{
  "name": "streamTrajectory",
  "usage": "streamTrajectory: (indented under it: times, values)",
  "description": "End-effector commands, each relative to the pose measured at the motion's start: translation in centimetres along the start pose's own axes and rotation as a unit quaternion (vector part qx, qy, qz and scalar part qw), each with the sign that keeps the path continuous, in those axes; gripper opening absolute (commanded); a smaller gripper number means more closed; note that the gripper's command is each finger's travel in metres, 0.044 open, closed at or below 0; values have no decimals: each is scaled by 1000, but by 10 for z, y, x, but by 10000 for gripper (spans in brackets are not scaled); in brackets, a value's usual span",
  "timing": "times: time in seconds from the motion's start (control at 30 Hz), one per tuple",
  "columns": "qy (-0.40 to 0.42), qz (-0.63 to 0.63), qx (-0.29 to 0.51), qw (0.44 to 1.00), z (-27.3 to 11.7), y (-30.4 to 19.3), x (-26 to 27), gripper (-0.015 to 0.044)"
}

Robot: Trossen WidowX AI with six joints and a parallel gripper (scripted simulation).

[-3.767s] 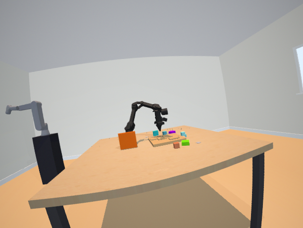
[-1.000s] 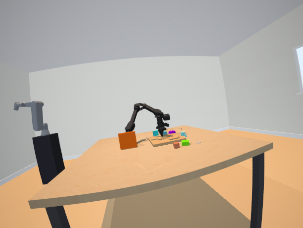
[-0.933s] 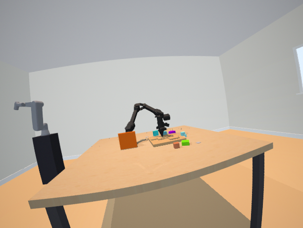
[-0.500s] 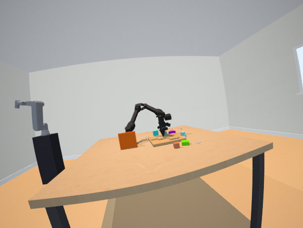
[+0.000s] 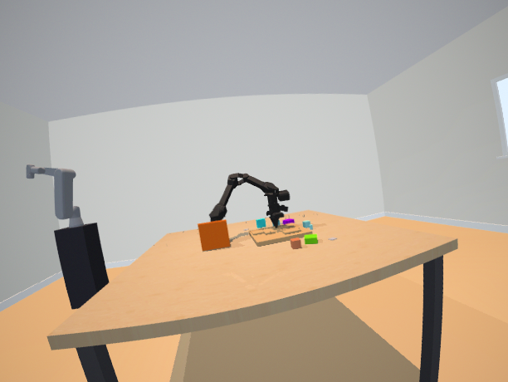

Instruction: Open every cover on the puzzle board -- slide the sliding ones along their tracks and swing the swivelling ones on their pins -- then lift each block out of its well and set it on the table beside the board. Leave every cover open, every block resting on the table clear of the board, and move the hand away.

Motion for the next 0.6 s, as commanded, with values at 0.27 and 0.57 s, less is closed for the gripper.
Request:
streamTrajectory:
  times: [0.27,0.57]
  values:
    - [2,3,0,1000,1,14,-2,0]
    - [2,2,0,1000,1,22,-3,0]
Point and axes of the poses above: the point midway between the two fingers, 35 mm back from their tips, its own z axis out along the fingers, its own x axis across the jaws, y = z × x, the point moved 5 cm from there along -z, back along the fingers, and after that the axes turned 9 degrees about -z, right-handed, at the moved point
